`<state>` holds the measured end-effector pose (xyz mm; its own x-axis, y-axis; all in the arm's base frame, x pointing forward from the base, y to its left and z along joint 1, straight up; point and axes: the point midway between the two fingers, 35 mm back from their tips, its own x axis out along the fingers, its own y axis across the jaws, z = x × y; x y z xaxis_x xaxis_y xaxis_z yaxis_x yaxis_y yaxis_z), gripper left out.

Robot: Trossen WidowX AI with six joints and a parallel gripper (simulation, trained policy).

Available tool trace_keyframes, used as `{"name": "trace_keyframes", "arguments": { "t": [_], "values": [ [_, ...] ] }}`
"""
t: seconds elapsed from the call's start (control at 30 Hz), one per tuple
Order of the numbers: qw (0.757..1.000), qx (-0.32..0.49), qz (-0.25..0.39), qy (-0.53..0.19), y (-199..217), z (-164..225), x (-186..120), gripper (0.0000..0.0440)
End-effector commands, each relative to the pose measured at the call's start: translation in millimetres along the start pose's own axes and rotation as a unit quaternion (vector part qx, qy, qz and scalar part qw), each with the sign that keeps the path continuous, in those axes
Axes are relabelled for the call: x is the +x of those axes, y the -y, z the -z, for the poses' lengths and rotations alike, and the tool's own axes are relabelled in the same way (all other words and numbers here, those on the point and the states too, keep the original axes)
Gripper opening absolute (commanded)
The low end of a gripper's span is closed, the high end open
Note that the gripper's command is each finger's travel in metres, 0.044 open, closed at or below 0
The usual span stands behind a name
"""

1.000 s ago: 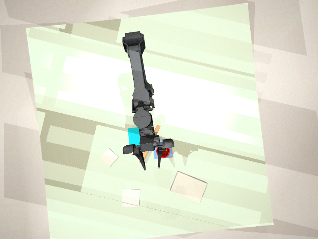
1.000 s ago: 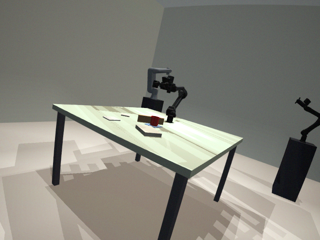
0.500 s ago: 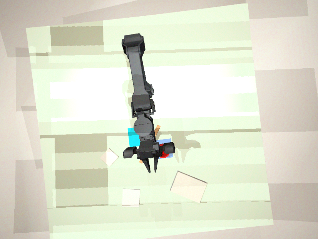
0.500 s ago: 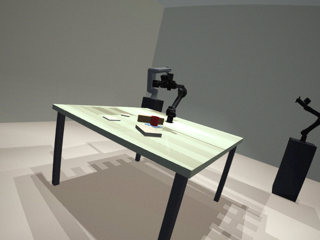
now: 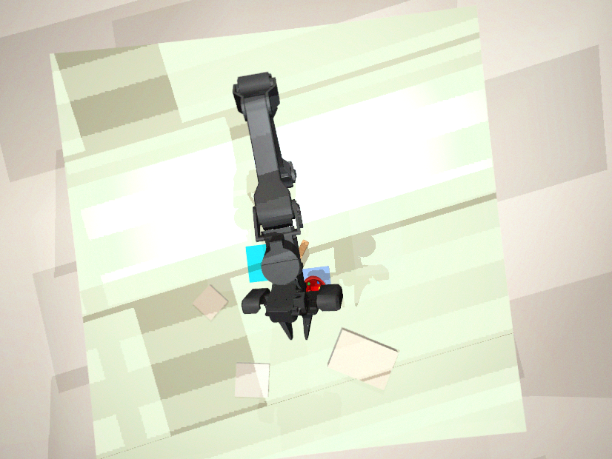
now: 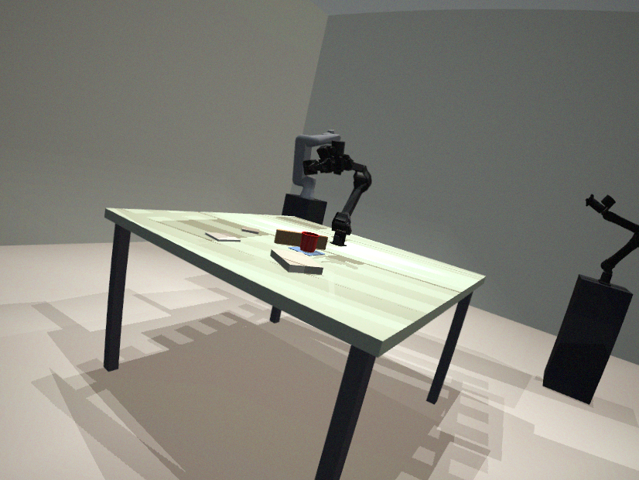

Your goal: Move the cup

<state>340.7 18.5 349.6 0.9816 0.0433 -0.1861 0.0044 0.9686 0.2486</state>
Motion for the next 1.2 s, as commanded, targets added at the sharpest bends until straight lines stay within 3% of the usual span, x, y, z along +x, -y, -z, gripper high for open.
{"name": "trace_keyframes", "arguments": {
  "t": [0.0,0.6,1.17],
  "values": [
    [0.999,0.024,0.004,-0.026,-2.4,2.2,7.2,0.0136],
    [0.983,0.127,0.032,-0.128,-11.3,11.5,27.7,0.0144],
    [0.944,0.221,0.088,-0.227,-16.1,32.9,42.0,0.0143]
  ]
}}
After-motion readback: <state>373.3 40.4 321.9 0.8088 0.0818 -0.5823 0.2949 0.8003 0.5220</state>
